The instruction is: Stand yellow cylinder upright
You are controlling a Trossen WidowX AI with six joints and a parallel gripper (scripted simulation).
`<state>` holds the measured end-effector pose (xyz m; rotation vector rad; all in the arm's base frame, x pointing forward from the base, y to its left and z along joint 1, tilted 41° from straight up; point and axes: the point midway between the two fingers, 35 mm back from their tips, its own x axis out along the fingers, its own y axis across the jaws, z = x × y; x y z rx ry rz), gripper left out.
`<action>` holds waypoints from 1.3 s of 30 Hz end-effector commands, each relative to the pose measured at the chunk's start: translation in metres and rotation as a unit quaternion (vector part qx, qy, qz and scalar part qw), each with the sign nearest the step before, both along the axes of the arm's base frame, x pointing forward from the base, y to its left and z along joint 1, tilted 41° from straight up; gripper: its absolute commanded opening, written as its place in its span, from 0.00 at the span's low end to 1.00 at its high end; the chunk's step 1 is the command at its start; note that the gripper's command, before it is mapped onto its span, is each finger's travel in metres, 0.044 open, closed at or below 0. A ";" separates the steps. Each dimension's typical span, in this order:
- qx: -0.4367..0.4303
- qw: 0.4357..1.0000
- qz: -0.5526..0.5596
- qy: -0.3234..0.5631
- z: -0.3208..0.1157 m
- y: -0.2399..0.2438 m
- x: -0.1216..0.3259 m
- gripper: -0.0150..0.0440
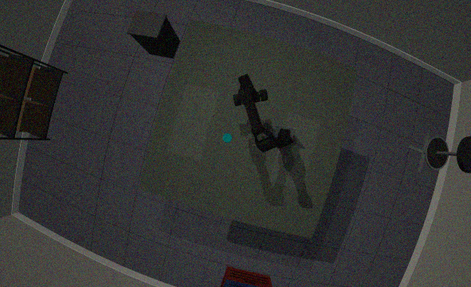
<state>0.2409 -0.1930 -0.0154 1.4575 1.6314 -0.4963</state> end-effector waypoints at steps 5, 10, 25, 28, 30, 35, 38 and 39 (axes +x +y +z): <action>-0.004 0.999 0.030 -0.024 0.015 0.012 0.019 0.43; -0.006 0.998 0.045 -0.037 0.024 0.020 0.028 0.43; -0.009 0.993 0.093 -0.075 0.051 0.047 0.054 0.43; -0.010 0.991 0.102 -0.083 0.056 0.053 0.059 0.43; -0.010 0.990 0.109 -0.088 0.060 0.057 0.062 0.43; -0.010 0.987 0.125 -0.101 0.069 0.067 0.069 0.43; -0.010 0.985 0.134 -0.109 0.075 0.074 0.073 0.43; -0.010 0.984 0.138 -0.111 0.077 0.076 0.074 0.43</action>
